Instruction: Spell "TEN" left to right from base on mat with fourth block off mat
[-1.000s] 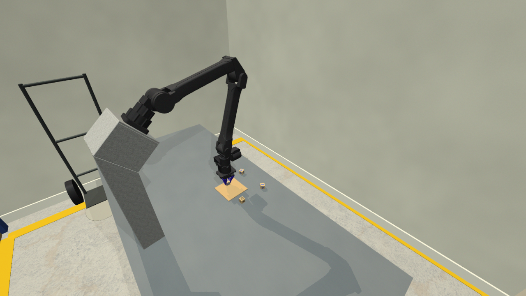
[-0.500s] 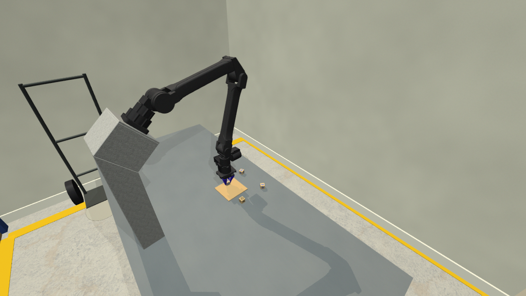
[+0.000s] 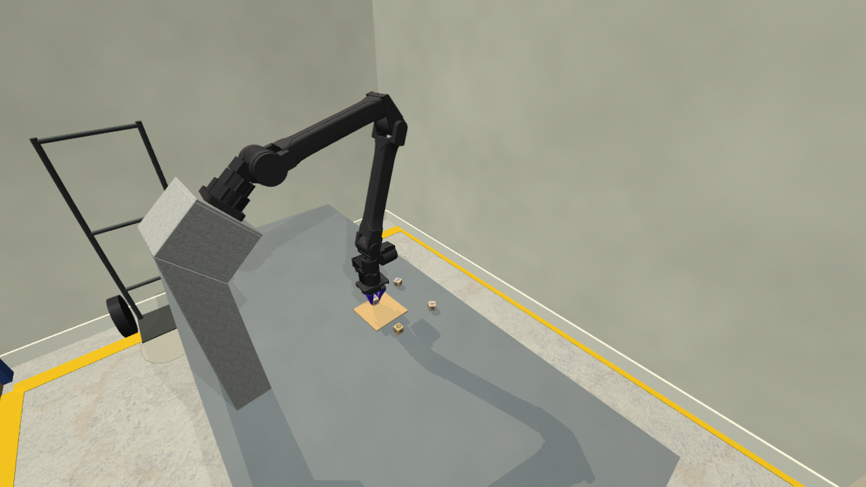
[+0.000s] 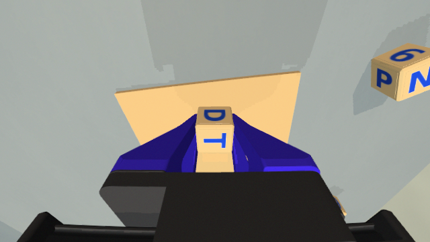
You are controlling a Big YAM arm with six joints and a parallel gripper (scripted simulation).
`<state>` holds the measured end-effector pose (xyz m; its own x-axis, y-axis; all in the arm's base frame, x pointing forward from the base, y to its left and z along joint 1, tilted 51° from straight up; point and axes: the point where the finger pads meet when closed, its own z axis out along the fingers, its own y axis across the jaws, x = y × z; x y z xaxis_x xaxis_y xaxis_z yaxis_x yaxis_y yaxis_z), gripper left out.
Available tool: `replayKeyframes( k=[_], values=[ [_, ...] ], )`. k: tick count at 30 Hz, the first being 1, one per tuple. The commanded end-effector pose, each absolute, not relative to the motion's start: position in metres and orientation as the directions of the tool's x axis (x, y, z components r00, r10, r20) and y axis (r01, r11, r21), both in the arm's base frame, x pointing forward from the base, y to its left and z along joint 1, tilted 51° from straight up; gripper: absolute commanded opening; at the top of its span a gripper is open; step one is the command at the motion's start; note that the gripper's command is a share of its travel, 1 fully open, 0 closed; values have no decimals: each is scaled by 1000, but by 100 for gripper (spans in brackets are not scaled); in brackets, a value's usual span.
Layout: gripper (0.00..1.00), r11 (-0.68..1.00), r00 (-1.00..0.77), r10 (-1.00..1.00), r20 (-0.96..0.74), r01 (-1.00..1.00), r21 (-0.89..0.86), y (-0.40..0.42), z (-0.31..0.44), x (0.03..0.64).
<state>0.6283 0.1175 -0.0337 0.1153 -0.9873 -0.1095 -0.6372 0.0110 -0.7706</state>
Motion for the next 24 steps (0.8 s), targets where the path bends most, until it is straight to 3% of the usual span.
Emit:
replayKeyframes(
  k=[1, 24],
  values=[
    [22, 3, 120, -987, -103, -634, -773, 115, -32, 631],
    [22, 1, 123, -987, -102, -634, -774, 118, -31, 631]
  ],
)
